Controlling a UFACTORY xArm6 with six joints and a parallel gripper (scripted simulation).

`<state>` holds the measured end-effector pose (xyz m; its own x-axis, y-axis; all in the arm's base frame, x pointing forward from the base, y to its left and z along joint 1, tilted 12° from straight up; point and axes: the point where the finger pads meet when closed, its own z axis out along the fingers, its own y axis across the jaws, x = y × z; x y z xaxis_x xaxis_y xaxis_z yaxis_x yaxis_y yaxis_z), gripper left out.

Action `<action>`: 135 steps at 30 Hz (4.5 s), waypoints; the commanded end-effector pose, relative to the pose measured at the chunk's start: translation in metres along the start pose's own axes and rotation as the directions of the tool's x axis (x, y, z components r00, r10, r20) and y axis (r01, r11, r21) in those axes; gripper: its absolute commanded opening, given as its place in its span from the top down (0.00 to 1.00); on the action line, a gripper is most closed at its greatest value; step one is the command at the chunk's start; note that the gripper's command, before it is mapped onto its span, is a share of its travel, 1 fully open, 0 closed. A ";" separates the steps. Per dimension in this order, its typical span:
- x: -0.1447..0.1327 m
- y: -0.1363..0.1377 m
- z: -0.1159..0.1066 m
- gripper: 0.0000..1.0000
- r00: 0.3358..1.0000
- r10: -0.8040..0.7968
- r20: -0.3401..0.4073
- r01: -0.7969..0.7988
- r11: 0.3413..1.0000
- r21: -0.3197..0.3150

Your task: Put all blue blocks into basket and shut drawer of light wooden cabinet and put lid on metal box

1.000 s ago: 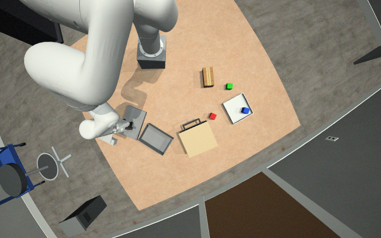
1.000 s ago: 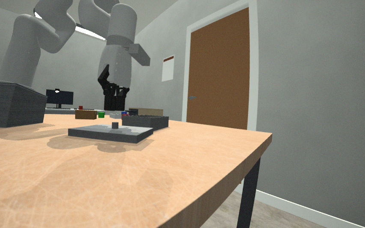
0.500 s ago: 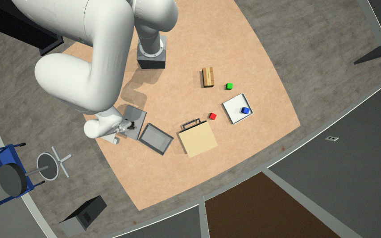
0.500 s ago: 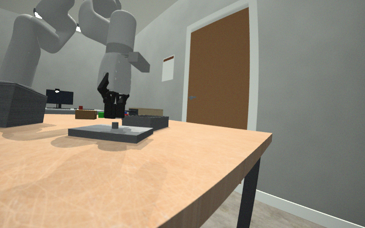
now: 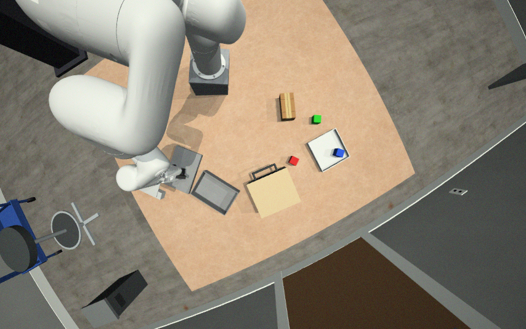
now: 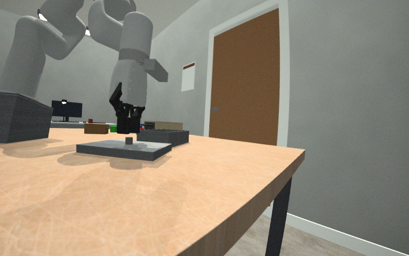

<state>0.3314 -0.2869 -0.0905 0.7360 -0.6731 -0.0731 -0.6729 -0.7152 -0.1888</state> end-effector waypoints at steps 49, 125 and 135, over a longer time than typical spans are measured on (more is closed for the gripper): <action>0.003 0.000 0.015 0.56 1.000 0.000 -0.004 0.000 1.000 0.000; 0.003 0.000 0.025 1.00 1.000 0.000 -0.004 0.000 1.000 0.000; 0.003 0.000 0.020 1.00 1.000 0.000 -0.004 0.000 1.000 0.000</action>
<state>0.3333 -0.2819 -0.1160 0.7361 -0.6726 -0.0766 -0.6730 -0.7150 -0.1891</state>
